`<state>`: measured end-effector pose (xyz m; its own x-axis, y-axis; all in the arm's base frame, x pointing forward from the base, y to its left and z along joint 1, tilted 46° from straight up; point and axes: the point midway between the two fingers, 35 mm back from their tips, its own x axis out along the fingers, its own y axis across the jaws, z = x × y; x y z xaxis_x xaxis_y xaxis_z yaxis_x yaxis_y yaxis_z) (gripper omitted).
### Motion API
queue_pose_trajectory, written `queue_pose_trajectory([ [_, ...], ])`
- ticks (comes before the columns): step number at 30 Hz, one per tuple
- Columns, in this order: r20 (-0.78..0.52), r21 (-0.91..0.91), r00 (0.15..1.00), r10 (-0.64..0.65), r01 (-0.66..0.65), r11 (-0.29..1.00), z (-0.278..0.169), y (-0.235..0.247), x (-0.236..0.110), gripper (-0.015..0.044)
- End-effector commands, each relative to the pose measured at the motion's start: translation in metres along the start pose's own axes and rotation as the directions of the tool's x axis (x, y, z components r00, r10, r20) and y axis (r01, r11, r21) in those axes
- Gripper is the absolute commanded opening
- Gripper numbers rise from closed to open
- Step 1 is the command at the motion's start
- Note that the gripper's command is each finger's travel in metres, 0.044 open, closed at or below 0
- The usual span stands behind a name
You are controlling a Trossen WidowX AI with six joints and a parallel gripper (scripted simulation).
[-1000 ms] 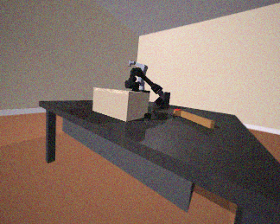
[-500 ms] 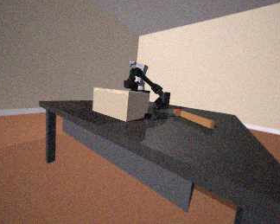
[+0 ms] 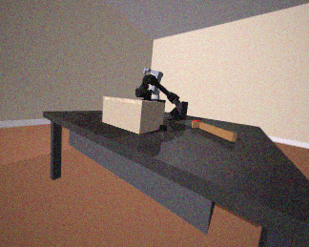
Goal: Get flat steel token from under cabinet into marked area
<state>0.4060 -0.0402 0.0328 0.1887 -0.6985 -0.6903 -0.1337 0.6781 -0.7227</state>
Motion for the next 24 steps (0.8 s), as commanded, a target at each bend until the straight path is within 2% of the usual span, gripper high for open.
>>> queue_pose_trajectory([
  [1, 0.003, 0.006, 1.0, -0.004, 0.004, 1.0, 0.006, 0.0, 0.0, 0.0],
  [24, 0.004, 0.007, 1.0, -0.004, 0.004, 1.0, 0.026, 0.0, 0.0, 0.0],
])
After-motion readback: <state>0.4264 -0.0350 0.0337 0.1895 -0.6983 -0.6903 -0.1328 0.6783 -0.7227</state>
